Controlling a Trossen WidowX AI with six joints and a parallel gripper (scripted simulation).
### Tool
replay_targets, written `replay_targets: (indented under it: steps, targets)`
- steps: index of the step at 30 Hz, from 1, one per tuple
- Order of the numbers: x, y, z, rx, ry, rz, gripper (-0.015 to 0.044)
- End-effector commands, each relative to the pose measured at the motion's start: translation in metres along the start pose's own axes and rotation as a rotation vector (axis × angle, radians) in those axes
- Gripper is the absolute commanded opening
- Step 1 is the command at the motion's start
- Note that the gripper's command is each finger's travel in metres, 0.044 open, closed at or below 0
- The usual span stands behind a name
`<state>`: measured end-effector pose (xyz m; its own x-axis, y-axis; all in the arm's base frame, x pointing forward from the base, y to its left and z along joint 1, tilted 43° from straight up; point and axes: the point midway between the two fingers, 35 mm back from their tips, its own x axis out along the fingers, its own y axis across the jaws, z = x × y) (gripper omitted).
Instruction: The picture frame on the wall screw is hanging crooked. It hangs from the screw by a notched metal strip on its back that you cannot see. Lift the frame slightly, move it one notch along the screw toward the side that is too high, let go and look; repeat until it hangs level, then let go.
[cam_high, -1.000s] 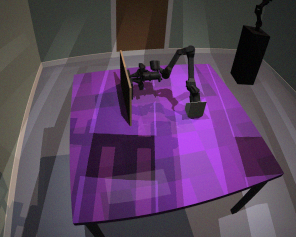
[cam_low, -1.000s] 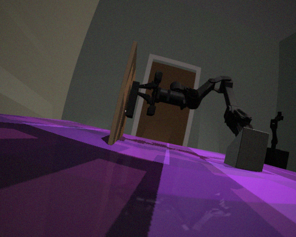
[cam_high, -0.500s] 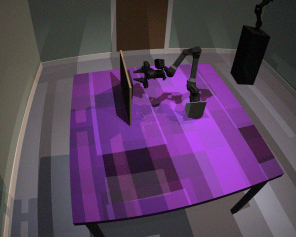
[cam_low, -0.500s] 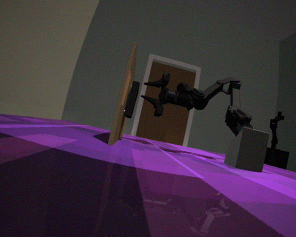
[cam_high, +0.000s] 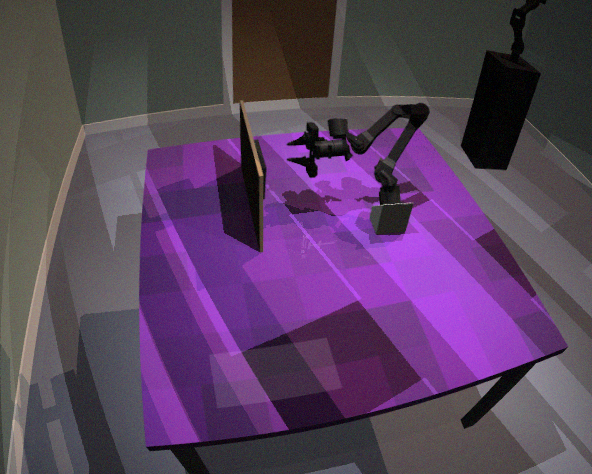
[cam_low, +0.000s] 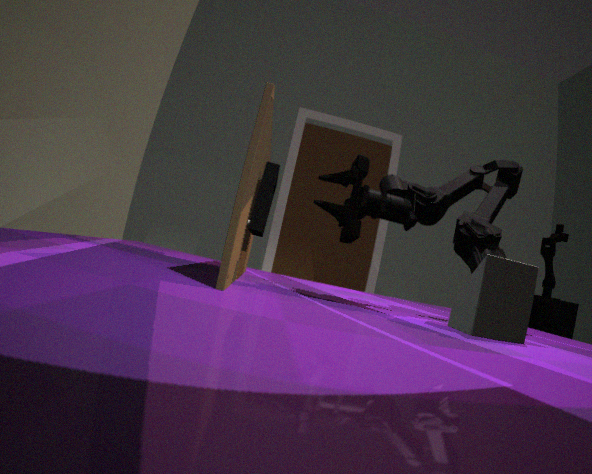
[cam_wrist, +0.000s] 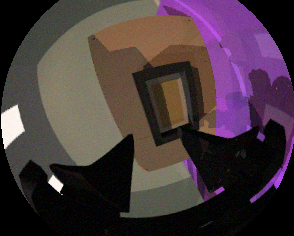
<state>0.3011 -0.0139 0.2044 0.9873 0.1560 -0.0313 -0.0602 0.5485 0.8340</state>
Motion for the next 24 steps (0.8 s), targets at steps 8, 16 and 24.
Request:
replay_targets:
  steps: [8, 16, 24]
  targets:
    - [-0.067, 0.024, 0.014, 0.199, -0.008, -0.002, 0.0260]
    - [-0.096, 0.032, 0.004, 0.296, -0.003, 0.000, 0.0260]
    - [-0.096, 0.032, 0.004, 0.296, -0.003, 0.000, 0.0260]
